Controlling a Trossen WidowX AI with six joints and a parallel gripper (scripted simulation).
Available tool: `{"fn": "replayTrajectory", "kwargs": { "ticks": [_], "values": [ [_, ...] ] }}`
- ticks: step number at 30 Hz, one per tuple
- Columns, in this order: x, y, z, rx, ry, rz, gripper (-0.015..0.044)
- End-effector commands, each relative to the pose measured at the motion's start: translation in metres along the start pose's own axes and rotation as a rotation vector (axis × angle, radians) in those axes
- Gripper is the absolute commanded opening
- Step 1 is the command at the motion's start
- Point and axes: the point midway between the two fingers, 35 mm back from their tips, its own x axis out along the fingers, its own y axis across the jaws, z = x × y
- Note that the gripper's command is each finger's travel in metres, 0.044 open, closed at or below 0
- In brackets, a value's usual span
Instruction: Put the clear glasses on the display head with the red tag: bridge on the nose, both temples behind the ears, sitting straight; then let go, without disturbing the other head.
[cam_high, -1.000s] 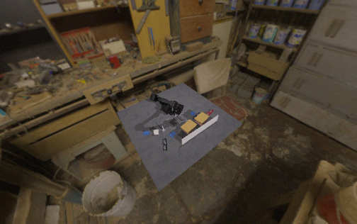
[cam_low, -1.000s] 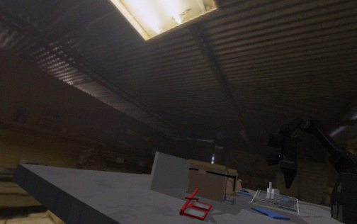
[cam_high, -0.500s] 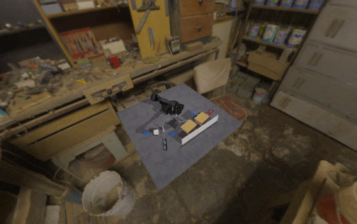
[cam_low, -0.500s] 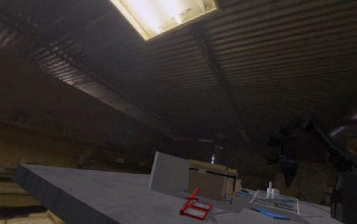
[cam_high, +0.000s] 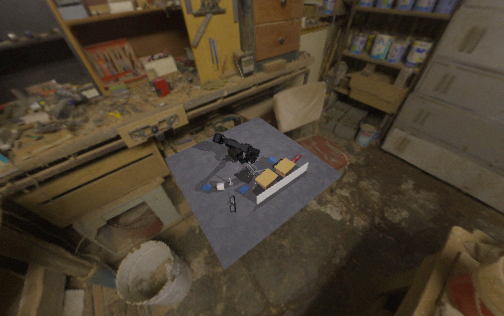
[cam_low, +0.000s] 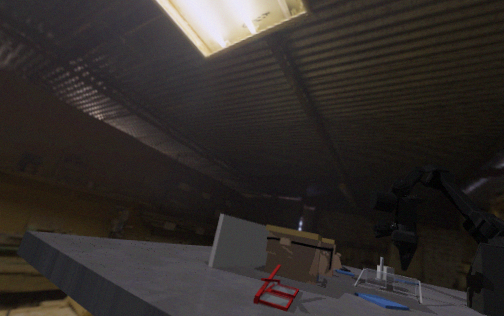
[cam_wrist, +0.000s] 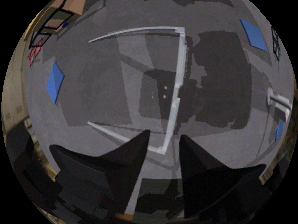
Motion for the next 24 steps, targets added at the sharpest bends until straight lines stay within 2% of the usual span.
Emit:
{"fn": "replayTrajectory", "kwargs": {
  "ticks": [1,24],
  "values": [
    [0.008,0.0,-0.002,-0.011,0.004,-0.007,0.014],
    [0.043,-0.002,-0.004,-0.01,0.004,-0.011,0.014]
  ]
}}
